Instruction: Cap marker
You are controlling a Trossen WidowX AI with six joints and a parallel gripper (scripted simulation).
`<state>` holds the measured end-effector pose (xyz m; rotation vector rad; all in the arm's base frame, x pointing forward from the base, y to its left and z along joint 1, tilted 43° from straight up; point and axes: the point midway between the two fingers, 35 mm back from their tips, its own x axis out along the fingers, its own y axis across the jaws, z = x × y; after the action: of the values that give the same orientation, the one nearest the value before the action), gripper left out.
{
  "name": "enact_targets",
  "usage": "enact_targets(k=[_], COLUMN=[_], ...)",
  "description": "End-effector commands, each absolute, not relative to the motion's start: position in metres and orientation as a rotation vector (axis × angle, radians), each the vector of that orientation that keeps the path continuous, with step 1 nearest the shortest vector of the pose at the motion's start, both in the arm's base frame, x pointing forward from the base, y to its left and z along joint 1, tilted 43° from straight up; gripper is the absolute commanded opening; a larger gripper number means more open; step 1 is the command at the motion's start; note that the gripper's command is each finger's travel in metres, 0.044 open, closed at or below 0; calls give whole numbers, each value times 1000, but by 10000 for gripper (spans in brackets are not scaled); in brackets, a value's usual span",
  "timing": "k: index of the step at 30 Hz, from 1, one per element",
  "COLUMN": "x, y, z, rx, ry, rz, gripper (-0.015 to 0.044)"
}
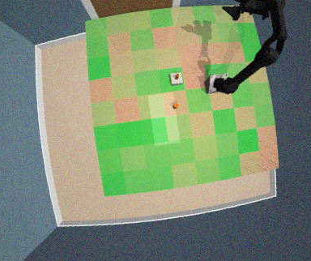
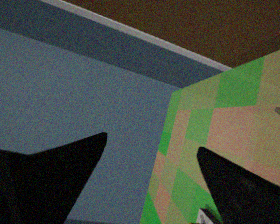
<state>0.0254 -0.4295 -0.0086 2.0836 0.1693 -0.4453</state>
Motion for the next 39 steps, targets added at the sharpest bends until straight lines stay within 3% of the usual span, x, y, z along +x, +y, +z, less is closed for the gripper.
enact_targets(k=[1,6,15,22,31,39], x=[28,103,227,294,320,294], y=[-429,-405,-318,-217,-99,25], z=[-8,10,44,67,87,105], rx=[2082,2035,1886,1681,1410,1112], ry=[178,407,835,1145,1418,1687], rz=[-443,-377,-247,-131,-2,85], gripper=[374,248,248,248,248,248])
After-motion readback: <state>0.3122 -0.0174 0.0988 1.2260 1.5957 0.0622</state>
